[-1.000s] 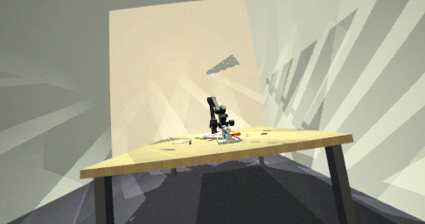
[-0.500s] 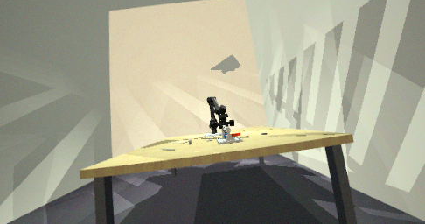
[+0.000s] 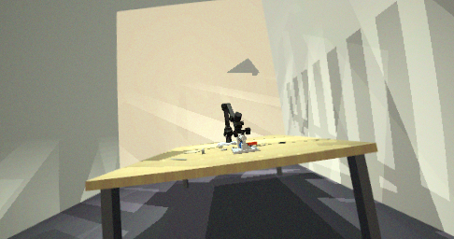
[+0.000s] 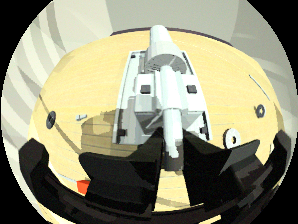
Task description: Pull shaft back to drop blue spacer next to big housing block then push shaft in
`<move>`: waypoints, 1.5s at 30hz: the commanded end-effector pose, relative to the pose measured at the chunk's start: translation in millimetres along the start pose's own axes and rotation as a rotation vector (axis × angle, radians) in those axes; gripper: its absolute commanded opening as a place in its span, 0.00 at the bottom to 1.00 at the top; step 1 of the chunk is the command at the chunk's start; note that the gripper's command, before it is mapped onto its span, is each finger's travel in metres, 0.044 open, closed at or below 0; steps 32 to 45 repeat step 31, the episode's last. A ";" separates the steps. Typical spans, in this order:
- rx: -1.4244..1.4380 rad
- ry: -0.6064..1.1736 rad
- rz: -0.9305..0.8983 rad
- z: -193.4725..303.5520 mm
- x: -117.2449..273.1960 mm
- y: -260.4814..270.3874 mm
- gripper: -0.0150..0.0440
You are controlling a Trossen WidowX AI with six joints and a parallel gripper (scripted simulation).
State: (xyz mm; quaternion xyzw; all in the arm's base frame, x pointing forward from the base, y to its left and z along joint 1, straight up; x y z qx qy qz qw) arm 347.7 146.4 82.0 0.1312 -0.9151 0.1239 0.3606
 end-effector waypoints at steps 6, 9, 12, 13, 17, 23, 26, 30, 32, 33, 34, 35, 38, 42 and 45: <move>0.005 -0.001 0.003 -3.1 -3.0 -0.8 0.25; 0.005 -0.001 0.003 -4.0 -3.6 -1.0 0.25; 0.005 -0.001 0.003 -4.6 -4.0 -1.2 0.25; 0.005 -0.001 0.003 -4.6 -4.0 -1.2 0.25; 0.005 -0.002 0.003 -4.7 -4.0 -1.2 0.25; 0.002 0.007 0.000 -1.5 -1.9 -0.2 0.52; 0.002 0.007 0.000 -1.5 -1.9 -0.2 0.65; 0.002 0.006 0.000 -1.7 -0.3 -0.1 0.83; 0.002 0.006 0.000 -2.1 3.0 0.0 0.88; 0.002 0.006 0.000 -2.1 3.0 0.0 0.88; 0.002 0.006 0.000 -2.1 3.0 0.0 0.88; 0.002 0.006 0.000 -2.1 3.0 0.0 0.88; 0.002 0.006 0.000 -2.1 3.0 0.0 0.88; 0.002 0.006 0.000 -2.1 3.0 0.0 0.88; 0.002 0.006 0.000 -2.1 3.0 0.0 0.88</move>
Point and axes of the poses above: the point midway between the two fingers, 35 mm back from their tips, its own x axis back along the fingers, its own y axis across the jaws, z = x × y, the point moved 2 cm from there along x, back along the fingers, and after that the axes turned 11 degrees about x, right-handed, at the moved point
